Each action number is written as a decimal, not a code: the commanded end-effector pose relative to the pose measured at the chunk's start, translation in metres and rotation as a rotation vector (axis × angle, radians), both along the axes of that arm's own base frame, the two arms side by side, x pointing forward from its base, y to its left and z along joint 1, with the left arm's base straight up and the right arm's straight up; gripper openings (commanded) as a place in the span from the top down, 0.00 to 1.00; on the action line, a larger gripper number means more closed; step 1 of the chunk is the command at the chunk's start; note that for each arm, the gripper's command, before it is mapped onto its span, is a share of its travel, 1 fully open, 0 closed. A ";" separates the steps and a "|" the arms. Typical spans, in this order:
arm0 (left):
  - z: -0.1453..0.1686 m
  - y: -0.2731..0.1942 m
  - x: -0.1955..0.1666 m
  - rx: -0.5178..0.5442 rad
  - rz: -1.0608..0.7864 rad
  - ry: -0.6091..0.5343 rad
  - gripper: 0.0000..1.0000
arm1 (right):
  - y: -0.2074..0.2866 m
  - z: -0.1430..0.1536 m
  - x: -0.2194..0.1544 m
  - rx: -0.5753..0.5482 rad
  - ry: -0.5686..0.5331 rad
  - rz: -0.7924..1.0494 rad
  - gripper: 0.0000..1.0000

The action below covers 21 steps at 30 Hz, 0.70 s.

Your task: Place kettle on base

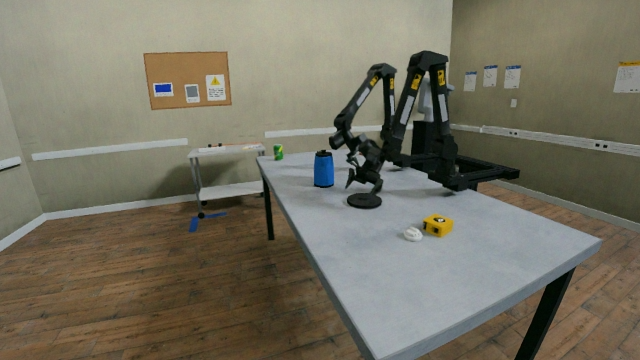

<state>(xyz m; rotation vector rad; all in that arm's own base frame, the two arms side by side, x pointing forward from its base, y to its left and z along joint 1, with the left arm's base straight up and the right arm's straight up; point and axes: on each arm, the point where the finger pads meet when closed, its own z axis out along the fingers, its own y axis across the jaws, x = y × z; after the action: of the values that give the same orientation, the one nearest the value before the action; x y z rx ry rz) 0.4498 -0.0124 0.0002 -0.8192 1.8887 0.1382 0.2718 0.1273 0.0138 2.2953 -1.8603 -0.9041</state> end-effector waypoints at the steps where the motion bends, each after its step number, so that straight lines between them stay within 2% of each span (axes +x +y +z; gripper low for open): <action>1: 0.006 -0.002 0.004 -0.003 -0.001 -0.016 0.00 | 0.002 0.005 0.005 0.004 -0.014 0.001 0.00; 18: 0.006 -0.002 0.004 -0.003 -0.001 -0.016 0.00 | 0.002 0.005 0.005 0.004 -0.014 0.001 0.00; 19: 0.006 -0.002 0.004 -0.003 -0.001 -0.017 0.00 | 0.002 0.006 0.007 0.002 -0.019 -0.006 0.11; 21: 0.006 -0.002 0.004 -0.004 -0.001 -0.017 0.00 | 0.006 0.011 0.017 -0.001 -0.048 -0.021 0.15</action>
<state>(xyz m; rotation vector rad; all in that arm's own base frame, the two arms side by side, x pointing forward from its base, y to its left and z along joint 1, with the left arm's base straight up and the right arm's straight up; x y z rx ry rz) 0.4498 -0.0124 0.0002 -0.8192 1.8887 0.1382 0.2718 0.1273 0.0138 2.2952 -1.8604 -0.9041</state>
